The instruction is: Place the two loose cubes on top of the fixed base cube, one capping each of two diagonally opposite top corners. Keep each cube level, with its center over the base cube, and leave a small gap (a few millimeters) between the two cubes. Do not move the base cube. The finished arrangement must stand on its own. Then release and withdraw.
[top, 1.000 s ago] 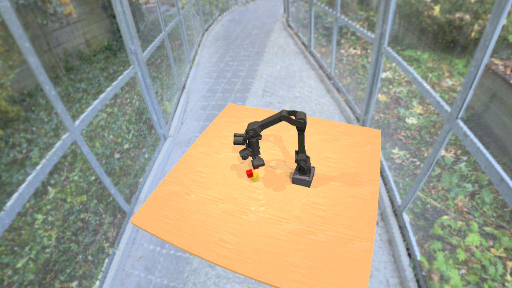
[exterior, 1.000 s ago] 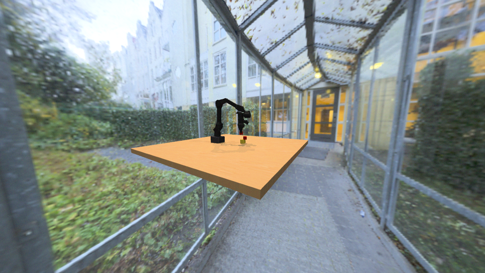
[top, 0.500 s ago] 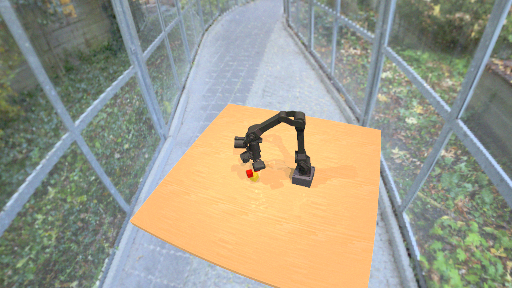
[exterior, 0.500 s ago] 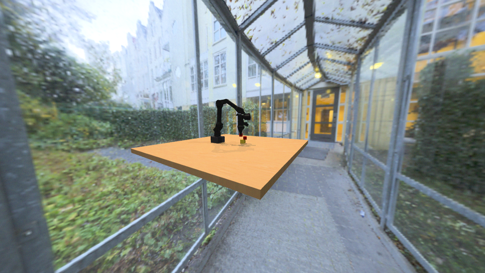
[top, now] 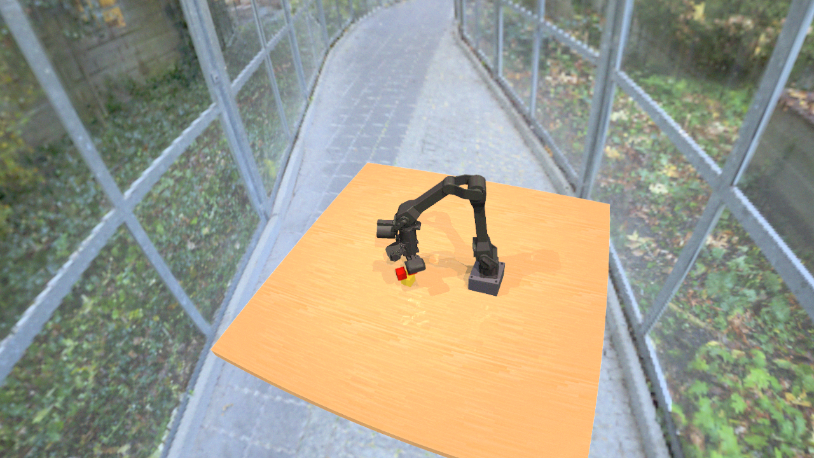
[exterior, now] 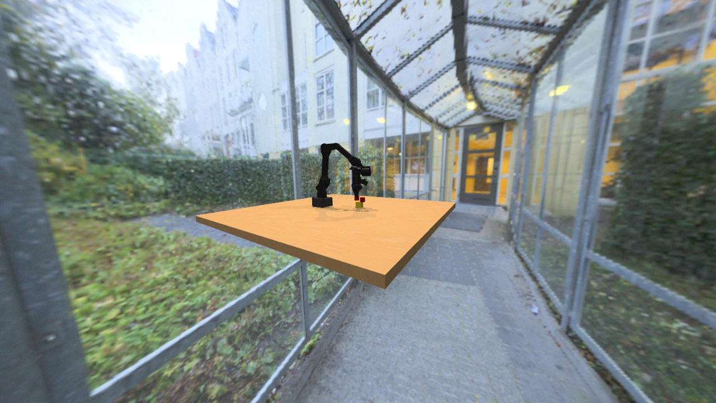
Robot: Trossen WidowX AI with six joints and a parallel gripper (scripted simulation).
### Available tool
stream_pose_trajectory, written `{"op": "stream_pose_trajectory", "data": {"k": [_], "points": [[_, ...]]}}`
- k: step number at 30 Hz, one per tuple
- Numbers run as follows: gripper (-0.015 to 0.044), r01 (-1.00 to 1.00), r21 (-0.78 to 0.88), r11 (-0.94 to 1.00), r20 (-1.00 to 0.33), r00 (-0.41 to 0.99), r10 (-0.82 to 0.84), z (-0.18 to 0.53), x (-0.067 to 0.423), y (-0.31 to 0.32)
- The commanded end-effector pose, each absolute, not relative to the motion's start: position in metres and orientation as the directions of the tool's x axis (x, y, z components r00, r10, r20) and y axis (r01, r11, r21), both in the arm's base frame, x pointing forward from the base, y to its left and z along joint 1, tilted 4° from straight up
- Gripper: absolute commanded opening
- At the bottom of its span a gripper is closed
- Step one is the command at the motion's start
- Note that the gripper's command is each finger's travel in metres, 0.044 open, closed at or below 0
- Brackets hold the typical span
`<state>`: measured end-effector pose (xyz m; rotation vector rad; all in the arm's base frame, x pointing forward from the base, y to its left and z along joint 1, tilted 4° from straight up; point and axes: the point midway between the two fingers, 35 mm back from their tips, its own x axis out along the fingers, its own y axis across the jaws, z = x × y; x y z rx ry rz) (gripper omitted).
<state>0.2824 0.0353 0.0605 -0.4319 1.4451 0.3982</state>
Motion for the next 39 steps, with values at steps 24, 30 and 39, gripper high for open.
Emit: {"op": "stream_pose_trajectory", "data": {"k": [24,30,39], "points": [[0.0105,-0.504,-0.043,0.862,-0.996,0.084,-0.001,0.0499,0.2827,0.0348],[0.0184,-0.504,-0.043,0.862,-0.996,0.084,-0.001,0.0499,0.2827,0.0348],[0.0205,-0.508,-0.042,0.860,-0.996,0.084,0.001,0.0578,0.2820,0.0352]]}}
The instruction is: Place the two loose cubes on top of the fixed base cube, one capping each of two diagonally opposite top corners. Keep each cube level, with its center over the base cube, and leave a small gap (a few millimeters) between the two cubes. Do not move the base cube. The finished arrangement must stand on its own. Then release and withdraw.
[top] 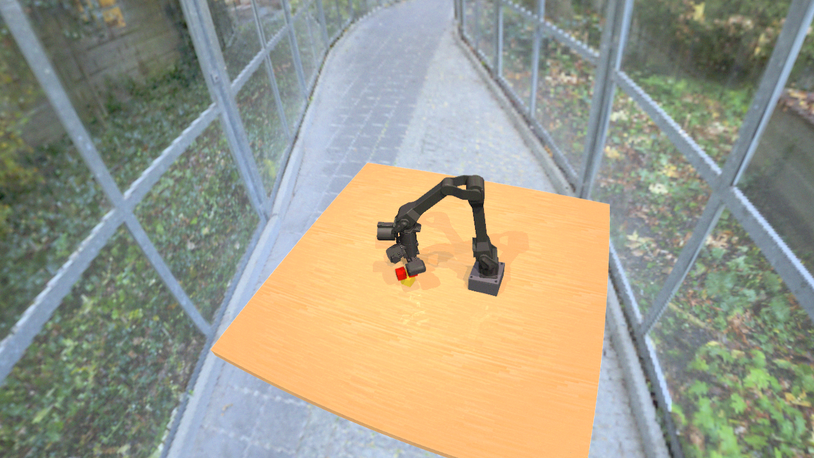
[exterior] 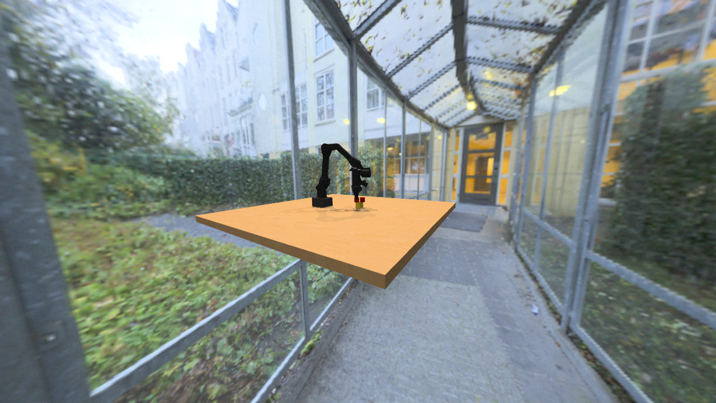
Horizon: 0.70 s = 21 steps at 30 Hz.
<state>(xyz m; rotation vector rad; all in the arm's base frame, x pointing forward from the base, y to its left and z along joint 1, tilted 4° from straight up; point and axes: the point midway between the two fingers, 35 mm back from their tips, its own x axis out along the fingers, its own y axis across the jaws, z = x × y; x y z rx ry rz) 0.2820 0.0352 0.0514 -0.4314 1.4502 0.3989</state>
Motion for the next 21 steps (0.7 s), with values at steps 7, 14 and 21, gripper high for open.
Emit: {"op": "stream_pose_trajectory", "data": {"k": [7,14,21], "points": [[0.0205,-0.509,-0.042,0.860,-0.996,0.084,0.001,0.069,0.281,0.035],[0.0205,-0.509,-0.042,0.860,-0.996,0.084,0.001,0.079,0.280,0.035],[0.0205,-0.509,-0.042,0.860,-0.996,0.084,0.001,0.090,0.279,0.035]]}}
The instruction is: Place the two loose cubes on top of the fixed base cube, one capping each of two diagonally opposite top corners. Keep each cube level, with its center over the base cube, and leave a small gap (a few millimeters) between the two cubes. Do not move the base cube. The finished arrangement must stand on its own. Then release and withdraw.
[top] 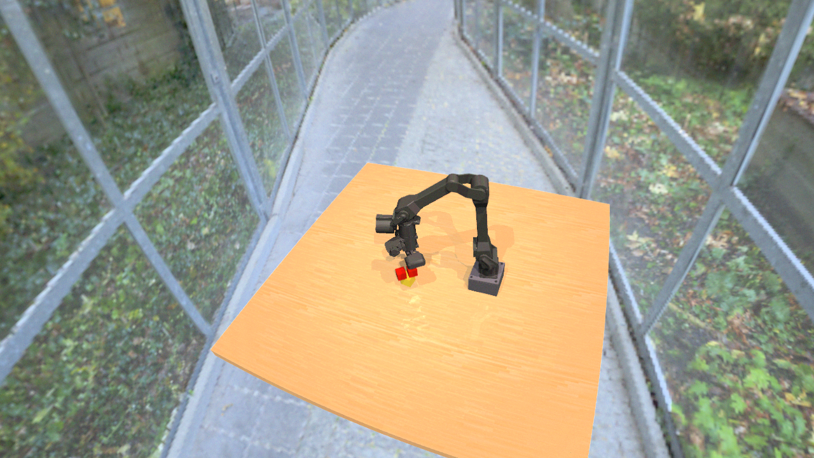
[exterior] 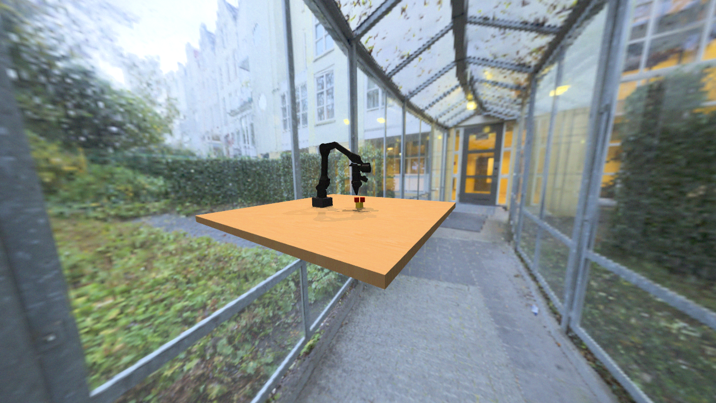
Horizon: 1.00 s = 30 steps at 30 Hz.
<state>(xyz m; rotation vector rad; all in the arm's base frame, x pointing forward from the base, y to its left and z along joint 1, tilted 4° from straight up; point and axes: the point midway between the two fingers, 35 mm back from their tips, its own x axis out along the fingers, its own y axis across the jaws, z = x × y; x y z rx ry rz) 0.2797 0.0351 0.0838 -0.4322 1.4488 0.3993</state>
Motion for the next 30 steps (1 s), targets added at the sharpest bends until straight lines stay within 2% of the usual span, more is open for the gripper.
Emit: {"op": "stream_pose_trajectory", "data": {"k": [1,19,26,30], "points": [[0.0205,-0.509,-0.042,0.860,-0.996,0.084,0.001,0.092,0.279,0.035],[0.0205,-0.509,-0.042,0.860,-0.996,0.084,0.001,0.113,0.277,0.035],[0.0389,-0.510,-0.041,0.859,-0.997,0.084,0.003,0.114,0.278,0.043],[0.0400,-0.511,-0.036,0.859,-0.997,0.082,0.007,0.115,0.278,0.093]]}}
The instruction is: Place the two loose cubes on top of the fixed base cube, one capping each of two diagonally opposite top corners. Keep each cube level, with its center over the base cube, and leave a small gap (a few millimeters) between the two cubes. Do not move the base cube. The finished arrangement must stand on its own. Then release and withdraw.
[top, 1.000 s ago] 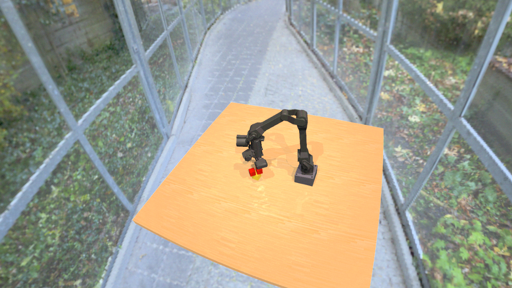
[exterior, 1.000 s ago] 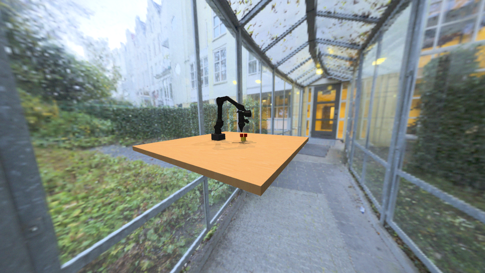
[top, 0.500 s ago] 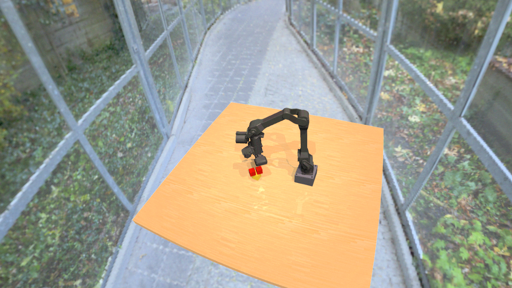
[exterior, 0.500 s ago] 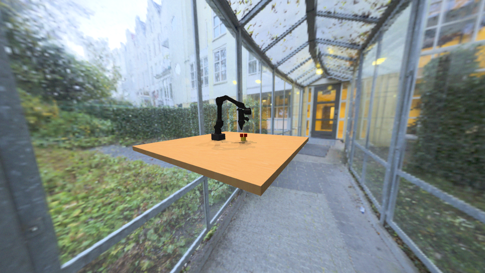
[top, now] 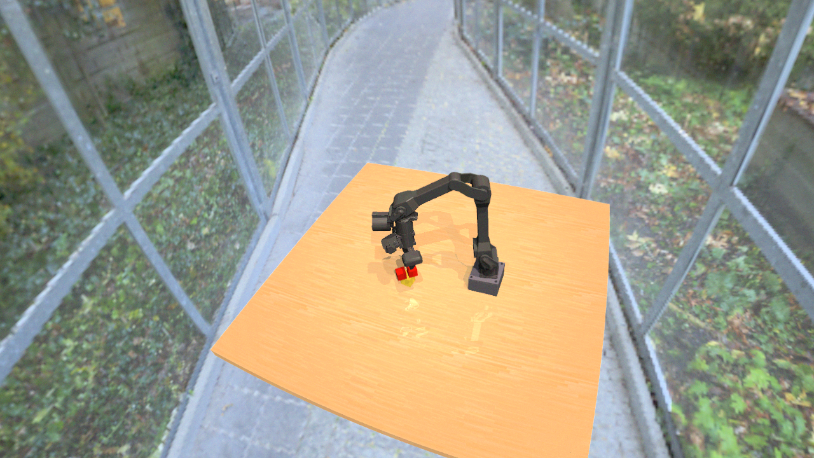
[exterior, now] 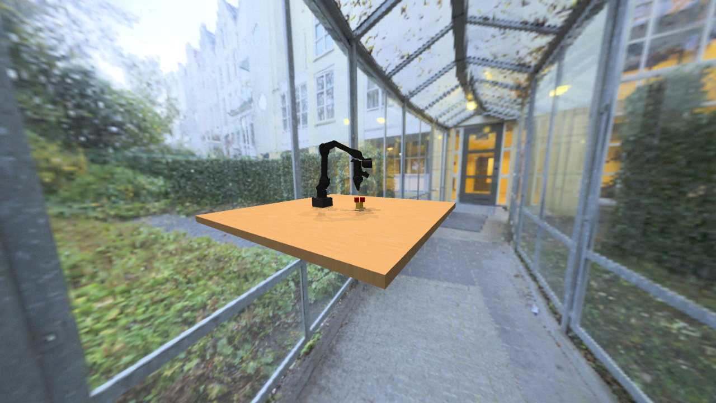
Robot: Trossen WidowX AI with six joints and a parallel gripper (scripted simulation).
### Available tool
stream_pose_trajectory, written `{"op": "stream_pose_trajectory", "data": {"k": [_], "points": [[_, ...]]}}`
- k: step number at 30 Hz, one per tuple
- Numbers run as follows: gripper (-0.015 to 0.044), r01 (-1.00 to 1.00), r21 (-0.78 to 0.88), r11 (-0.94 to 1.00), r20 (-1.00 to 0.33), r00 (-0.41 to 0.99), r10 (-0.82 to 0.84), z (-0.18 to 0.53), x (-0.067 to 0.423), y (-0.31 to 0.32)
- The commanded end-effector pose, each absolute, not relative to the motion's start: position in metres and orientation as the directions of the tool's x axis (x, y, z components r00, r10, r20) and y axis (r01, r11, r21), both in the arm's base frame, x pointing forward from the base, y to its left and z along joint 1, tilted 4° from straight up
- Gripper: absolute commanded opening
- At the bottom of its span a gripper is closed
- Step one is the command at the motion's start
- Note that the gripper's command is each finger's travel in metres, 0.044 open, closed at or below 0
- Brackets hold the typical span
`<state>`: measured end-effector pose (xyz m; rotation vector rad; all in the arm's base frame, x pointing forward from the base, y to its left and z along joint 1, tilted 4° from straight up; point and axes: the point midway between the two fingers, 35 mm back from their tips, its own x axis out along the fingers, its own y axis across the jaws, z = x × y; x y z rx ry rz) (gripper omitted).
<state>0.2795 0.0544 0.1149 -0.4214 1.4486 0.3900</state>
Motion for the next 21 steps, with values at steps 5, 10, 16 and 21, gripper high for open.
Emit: {"op": "stream_pose_trajectory", "data": {"k": [5,10,16,21], "points": [[0.0400,-0.511,-0.032,0.859,-0.997,0.082,0.012,0.116,0.264,0.158],[0.0400,-0.511,-0.031,0.859,-0.997,0.082,0.013,0.116,0.261,0.166],[0.0400,-0.511,-0.031,0.859,-0.997,0.082,0.013,0.116,0.261,0.166],[0.0400,-0.511,-0.031,0.859,-0.997,0.082,0.013,0.116,0.261,0.166]]}}
